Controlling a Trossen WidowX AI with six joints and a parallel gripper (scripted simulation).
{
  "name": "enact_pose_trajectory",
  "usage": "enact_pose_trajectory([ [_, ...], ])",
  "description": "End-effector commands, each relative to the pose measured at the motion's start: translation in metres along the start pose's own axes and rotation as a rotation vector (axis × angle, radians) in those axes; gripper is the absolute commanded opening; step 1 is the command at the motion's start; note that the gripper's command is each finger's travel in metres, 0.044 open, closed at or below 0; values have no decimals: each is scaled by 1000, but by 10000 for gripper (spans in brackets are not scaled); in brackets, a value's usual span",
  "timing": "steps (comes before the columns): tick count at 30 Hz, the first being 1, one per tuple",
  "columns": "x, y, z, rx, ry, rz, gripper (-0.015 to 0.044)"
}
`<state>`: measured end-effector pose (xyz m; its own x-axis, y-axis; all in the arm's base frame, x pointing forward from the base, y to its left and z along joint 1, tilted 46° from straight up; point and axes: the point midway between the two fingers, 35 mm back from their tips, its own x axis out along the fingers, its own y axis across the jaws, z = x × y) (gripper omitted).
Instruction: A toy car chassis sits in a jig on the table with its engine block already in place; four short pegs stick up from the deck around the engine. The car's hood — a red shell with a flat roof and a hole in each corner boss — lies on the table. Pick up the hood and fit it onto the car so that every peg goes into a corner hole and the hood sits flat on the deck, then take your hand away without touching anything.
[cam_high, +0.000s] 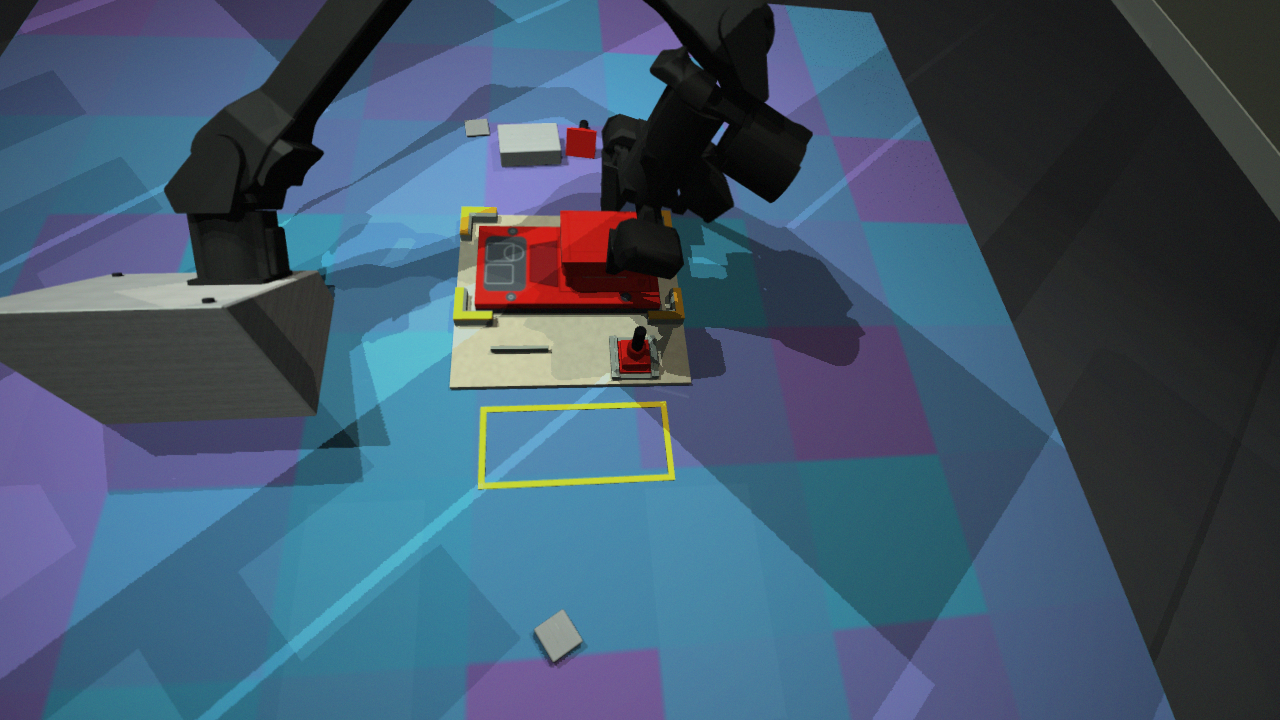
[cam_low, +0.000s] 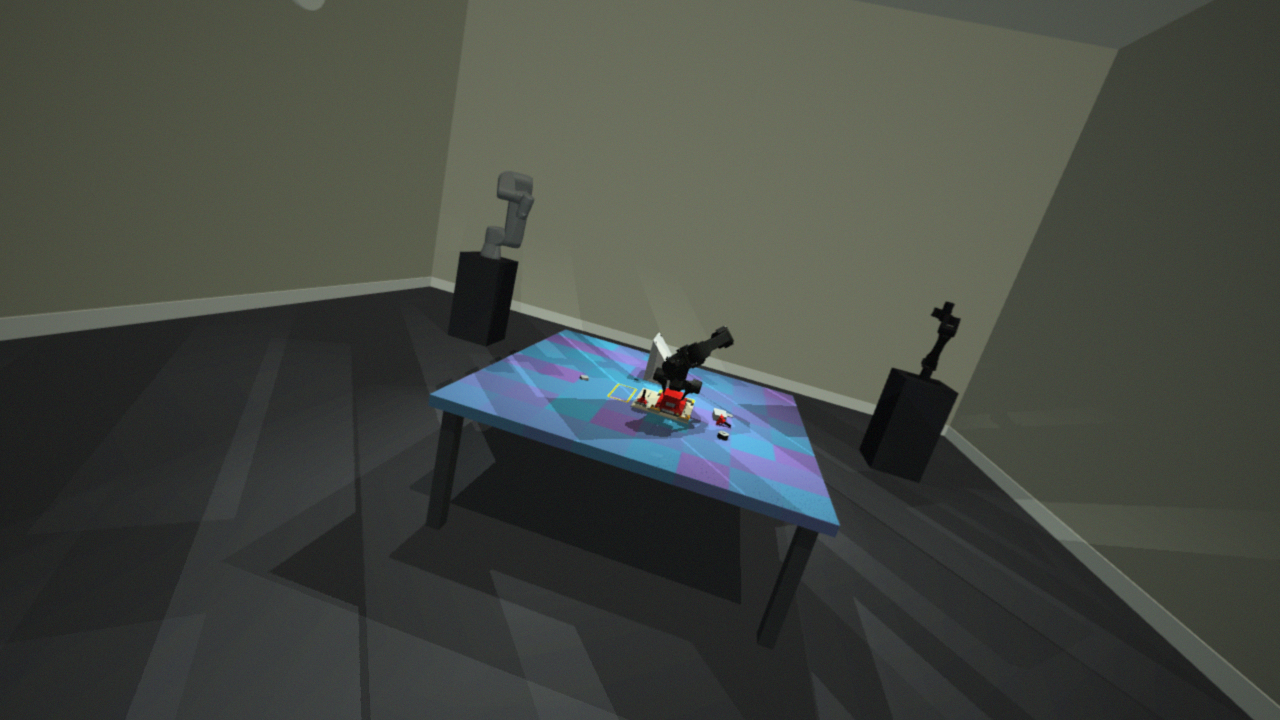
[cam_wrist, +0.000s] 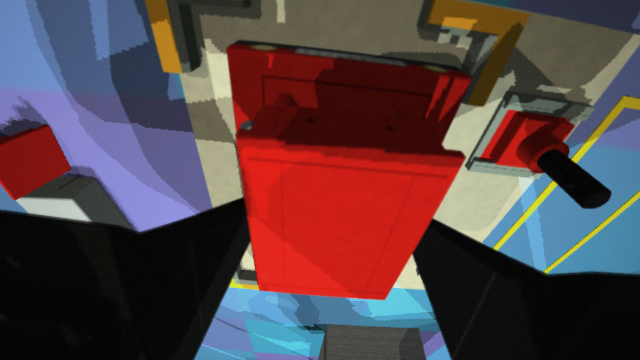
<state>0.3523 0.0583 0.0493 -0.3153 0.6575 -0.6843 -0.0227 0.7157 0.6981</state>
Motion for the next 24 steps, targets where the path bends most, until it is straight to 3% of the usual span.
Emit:
enact_pose_trajectory([
  [1,-1,-1,0,9,-4,6,0],
  [24,1,-1,1,9,-4,6,0],
])
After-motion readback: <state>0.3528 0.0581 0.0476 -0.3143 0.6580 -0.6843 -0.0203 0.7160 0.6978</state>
